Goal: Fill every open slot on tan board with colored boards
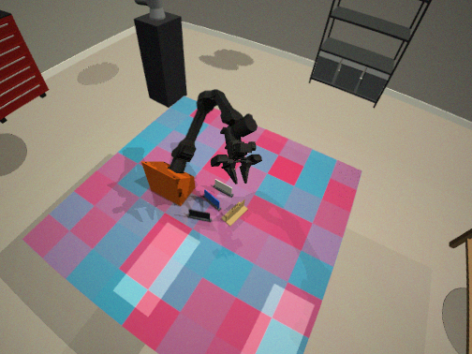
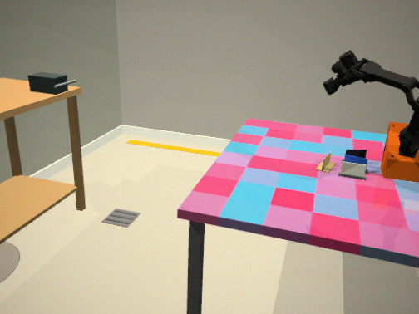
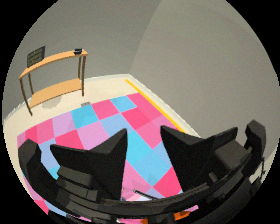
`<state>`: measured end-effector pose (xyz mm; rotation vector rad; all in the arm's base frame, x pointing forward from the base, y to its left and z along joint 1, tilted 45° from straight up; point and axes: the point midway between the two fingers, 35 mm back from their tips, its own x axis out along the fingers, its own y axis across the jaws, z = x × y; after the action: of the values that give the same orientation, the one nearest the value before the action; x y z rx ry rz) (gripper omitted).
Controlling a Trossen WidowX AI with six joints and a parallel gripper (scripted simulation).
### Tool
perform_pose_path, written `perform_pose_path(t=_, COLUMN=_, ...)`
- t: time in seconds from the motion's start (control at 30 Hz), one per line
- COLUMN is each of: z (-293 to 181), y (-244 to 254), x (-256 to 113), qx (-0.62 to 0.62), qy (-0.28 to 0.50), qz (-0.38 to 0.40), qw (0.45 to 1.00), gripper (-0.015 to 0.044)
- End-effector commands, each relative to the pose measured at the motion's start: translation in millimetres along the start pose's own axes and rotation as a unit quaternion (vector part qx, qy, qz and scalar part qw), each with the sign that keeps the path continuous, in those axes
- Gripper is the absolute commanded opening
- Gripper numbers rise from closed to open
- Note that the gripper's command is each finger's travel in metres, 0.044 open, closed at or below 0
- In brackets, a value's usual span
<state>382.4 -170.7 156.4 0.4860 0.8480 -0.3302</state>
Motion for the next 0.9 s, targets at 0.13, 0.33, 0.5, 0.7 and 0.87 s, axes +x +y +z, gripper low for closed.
perform_pose_path(t=0.13, z=-102.2, y=-54.4, x=42.9, qx=-0.172, qy=0.21, qz=0.043, qw=0.961, gripper=0.0181)
perform_pose_path(t=0.33, z=-157.3, y=-72.5, x=47.0, qx=-0.242, qy=0.3, qz=0.119, qw=0.915, gripper=0.0181)
perform_pose_path(t=0.5, z=-214.5, y=-82.5, x=38.6, qx=-0.297, qy=0.364, qz=0.241, qw=0.849, gripper=0.0181)
perform_pose_path(t=0.7, z=-253.2, y=-82.9, x=23.9, qx=-0.322, qy=0.378, qz=0.355, qw=0.792, gripper=0.0181)
perform_pose_path(t=0.87, z=-258.5, y=-82.4, x=21.1, qx=-0.324, qy=0.377, qz=0.374, qw=0.783, gripper=0.0181)
